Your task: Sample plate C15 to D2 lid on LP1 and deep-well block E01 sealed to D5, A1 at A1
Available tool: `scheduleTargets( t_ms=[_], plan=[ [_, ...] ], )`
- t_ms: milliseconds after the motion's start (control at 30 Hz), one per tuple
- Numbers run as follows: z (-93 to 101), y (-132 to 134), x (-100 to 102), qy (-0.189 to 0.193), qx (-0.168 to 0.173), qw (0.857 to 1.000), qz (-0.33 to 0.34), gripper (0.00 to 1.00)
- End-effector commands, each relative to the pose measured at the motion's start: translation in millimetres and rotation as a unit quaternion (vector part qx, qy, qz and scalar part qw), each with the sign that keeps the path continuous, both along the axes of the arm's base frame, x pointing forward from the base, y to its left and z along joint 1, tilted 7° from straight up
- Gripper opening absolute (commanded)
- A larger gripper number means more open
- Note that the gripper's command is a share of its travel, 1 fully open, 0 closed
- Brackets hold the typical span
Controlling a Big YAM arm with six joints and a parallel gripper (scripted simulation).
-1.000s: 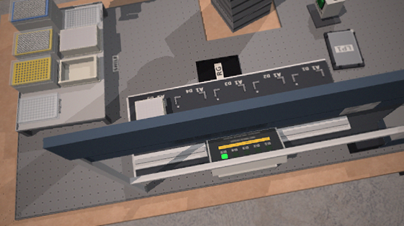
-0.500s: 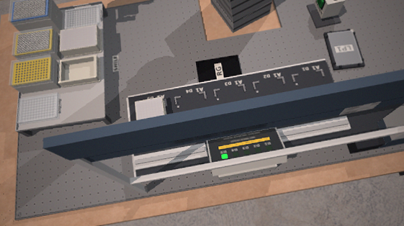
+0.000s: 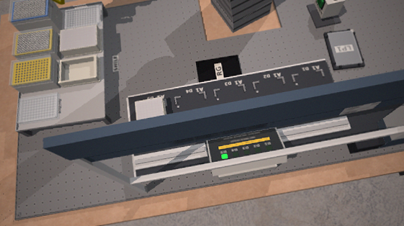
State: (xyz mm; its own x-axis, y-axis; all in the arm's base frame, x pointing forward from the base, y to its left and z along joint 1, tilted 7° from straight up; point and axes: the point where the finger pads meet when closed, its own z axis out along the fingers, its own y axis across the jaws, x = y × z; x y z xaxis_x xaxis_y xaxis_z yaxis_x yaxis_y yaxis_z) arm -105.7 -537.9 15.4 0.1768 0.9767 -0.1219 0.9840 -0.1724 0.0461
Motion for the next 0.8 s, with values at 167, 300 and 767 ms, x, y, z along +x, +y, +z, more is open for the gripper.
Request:
scheduleTargets(
  t_ms=[167,300,767],
  plan=[
    [-10.3,-13.9,5.9,0.003,-0.009,1.000,0.002,1.00],
    [-19.8,-11.0,6.8,0.002,-0.005,1.000,0.002,1.00],
    [-38.9,-14.7,7.1,0.002,-0.006,1.000,0.002,1.00]
  ],
)
